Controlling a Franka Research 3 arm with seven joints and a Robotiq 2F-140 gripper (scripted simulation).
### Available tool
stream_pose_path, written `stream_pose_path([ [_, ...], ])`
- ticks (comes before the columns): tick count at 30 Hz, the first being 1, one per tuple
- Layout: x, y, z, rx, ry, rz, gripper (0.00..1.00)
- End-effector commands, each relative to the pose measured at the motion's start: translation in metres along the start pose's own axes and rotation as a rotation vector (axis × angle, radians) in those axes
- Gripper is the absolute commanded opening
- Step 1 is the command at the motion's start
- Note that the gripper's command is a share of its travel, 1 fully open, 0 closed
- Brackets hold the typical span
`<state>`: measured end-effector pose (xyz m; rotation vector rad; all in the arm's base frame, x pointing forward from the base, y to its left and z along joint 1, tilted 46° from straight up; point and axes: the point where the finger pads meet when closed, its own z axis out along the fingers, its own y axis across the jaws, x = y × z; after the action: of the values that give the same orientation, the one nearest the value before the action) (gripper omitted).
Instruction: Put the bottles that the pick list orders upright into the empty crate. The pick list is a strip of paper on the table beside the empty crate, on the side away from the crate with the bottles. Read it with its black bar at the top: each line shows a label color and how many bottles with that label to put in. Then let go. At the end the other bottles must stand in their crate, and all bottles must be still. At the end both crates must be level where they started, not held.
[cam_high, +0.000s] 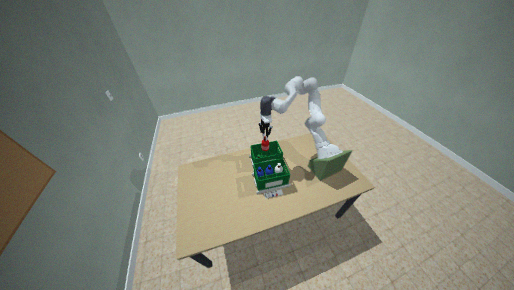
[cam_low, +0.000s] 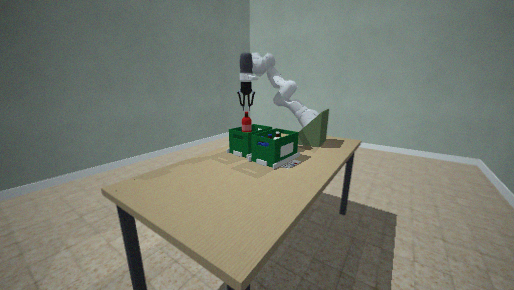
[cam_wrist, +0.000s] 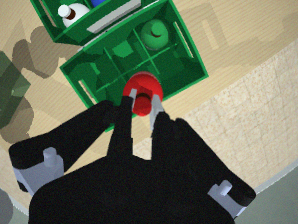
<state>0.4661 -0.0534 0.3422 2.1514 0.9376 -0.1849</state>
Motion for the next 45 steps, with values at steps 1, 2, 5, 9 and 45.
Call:
stream_pose_path([
  [1,0.001,0.0,-0.012,-0.003,0.005,-0.008,0.0],
  [2,0.001,0.0,-0.013,-0.003,0.005,-0.008,0.0],
  [5,0.001,0.0,-0.018,-0.003,0.005,-0.008,0.0],
  [9,0.001,0.0,-0.022,-0.003,0.005,-0.008,0.0],
  [45,0.001,0.0,-0.054,-0.003,0.005,-0.008,0.0],
])
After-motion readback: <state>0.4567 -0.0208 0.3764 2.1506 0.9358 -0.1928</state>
